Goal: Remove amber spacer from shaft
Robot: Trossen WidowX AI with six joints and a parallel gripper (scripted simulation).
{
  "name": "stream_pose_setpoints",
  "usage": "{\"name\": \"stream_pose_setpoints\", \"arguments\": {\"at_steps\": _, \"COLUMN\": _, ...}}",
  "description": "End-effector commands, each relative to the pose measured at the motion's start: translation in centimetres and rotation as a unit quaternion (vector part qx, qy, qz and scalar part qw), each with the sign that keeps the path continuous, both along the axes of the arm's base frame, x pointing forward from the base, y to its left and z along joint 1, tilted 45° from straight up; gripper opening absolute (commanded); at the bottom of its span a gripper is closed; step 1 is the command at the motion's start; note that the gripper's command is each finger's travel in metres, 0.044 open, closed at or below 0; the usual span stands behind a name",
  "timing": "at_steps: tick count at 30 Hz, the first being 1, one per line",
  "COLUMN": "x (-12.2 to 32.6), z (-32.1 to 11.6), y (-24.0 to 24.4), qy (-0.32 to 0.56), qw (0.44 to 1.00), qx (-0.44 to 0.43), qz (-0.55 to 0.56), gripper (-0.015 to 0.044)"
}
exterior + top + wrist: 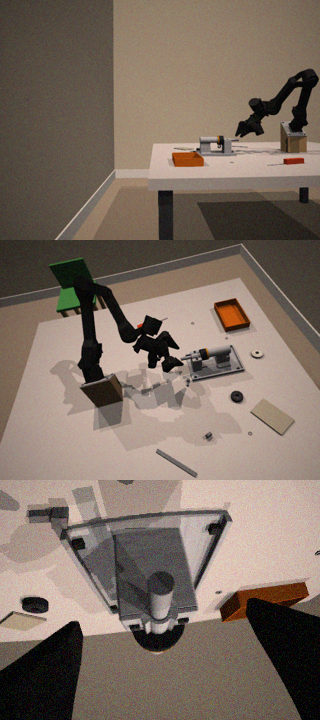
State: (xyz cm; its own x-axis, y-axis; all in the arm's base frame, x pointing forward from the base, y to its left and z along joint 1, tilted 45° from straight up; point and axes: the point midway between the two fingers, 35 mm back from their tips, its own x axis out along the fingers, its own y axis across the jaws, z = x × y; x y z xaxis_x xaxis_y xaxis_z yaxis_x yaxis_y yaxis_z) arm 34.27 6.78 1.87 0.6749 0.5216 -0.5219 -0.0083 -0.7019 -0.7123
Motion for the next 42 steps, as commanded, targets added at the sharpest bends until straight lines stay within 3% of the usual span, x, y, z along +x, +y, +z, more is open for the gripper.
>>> {"name": "stream_pose_setpoints", "arguments": {"at_steps": 1, "x": 0.0, "z": 0.0, "y": 0.0, "qy": -0.001, "qw": 1.0, "qx": -0.002, "qz": 0.0, "gripper": 0.044}}
{"name": "stream_pose_setpoints", "arguments": {"at_steps": 42, "x": 1.2, "z": -1.0, "y": 1.0, "qy": -0.001, "qw": 1.0, "qx": -0.002, "qz": 0.0, "gripper": 0.044}}
